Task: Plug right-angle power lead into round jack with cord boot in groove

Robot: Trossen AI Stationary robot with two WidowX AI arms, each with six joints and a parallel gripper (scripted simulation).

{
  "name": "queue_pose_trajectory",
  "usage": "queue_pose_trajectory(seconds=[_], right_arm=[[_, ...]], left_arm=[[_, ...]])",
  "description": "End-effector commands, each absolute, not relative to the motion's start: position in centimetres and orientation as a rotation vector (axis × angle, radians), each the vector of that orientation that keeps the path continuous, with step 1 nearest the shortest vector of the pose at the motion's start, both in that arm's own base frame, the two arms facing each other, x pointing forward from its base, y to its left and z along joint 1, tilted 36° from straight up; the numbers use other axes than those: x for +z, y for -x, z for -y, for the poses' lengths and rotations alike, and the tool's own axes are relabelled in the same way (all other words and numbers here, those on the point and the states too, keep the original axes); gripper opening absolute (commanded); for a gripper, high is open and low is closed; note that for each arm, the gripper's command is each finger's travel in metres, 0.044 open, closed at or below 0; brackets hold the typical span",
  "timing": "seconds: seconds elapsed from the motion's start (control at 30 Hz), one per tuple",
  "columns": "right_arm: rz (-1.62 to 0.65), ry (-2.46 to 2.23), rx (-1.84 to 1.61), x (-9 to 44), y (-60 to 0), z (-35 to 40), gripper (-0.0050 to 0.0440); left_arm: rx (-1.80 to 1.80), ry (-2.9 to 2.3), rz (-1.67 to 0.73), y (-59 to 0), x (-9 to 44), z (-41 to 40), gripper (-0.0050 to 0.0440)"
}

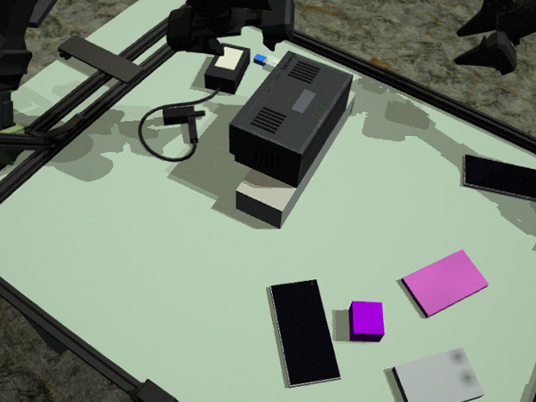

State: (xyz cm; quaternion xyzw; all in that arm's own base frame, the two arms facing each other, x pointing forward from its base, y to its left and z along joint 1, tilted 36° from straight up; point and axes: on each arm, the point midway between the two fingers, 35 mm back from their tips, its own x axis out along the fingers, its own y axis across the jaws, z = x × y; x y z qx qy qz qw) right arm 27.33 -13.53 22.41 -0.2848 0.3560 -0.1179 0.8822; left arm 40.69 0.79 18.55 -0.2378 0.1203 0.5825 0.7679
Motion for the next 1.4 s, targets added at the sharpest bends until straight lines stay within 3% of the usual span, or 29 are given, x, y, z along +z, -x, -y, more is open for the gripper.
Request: queue_pose_trajectory(seconds=[0.0,0.7,1.37], right_arm=[[-0.741,0.593,-0.246,22.4,-27.3,13.5,0.0400],[-0.741,0.593,-0.246,22.4,-27.3,13.5,0.0400],[-0.741,0.593,-0.246,22.4,-27.3,13.5,0.0400]], left_arm=[[1.264,0.516,-0.261,-40.7,18.5,-0.8,0.0400],[1.259,0.490,-0.295,-40.4,18.3,-1.1,0.0400],[0.961,-0.013,-0.902,-32.6,12.9,-6.0,0.0400]])
